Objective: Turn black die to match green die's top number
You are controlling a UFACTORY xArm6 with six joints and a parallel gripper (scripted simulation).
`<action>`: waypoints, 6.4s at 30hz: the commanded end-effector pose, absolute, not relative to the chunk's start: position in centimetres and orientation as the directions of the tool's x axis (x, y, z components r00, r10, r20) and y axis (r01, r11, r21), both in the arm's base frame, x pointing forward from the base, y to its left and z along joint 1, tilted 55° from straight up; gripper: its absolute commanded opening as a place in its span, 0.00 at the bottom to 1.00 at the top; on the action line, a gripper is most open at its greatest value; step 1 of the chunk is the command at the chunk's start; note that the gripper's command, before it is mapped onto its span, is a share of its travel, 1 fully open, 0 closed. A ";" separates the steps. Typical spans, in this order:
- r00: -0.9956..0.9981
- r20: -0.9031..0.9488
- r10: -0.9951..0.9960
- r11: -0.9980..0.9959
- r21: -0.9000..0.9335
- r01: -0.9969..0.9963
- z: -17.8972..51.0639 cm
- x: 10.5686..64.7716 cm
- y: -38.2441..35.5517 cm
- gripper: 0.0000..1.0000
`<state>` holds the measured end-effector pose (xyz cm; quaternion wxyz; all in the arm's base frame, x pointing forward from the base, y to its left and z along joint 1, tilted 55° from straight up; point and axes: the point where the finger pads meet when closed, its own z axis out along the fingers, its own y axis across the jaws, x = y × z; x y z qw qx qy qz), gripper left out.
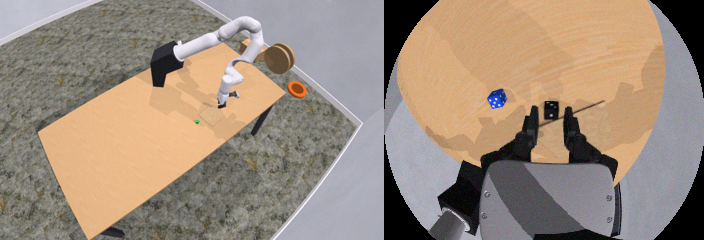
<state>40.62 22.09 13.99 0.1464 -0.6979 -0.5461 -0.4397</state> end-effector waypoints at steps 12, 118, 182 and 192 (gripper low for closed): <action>0.017 0.774 0.633 -0.361 0.277 0.890 14.0 40.6 22.1 0.36; 0.017 0.774 0.633 -0.361 0.277 0.890 12.7 41.7 23.7 0.15; 0.392 0.813 0.430 -0.594 -0.072 0.801 16.8 39.7 14.5 0.15; 0.600 0.761 0.247 -0.690 -0.297 0.660 15.6 41.2 12.7 0.15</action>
